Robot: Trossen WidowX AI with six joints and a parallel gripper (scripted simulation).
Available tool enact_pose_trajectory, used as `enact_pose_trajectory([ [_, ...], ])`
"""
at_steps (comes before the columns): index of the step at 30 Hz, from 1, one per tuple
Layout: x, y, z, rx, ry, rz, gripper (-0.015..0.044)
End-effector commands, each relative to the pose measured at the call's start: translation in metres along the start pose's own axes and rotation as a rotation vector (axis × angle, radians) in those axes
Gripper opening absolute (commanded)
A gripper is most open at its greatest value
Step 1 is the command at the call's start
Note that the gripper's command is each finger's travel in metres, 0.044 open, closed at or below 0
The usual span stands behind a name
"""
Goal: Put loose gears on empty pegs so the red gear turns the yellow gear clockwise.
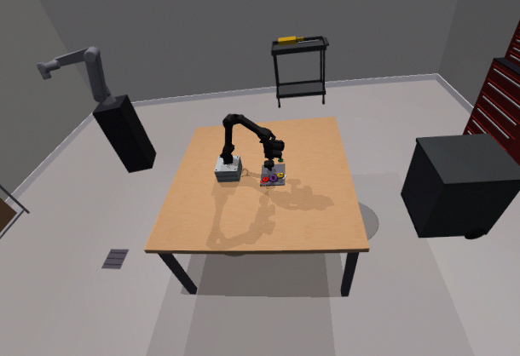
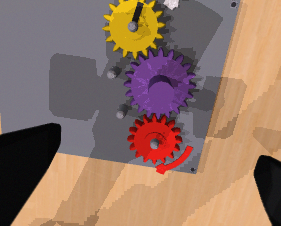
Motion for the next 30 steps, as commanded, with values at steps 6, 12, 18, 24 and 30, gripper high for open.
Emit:
enact_pose_trajectory([
  [6, 0.0, 0.0, 0.0, -0.001, 0.001, 0.001, 0.044],
  [12, 0.0, 0.0, 0.0, -0.001, 0.001, 0.001, 0.044],
  [18, -0.009, 0.003, 0.022, -0.006, 0.007, -0.002, 0.044],
  [24, -0.029, 0.013, 0.116, -0.028, 0.025, -0.005, 0.044],
  [30, -0.021, 0.023, 0.209, -0.034, 0.016, 0.002, 0.044],
])
Point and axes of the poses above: the point midway between the two fingers, 35 mm back from their tips, its own y axis back along the fingers, its own z axis across the jaws, x = y × z, the point moved 4 cm from there along y, back along the fingers, and after that the axes turned 9 degrees about y, right-handed, at the moved point
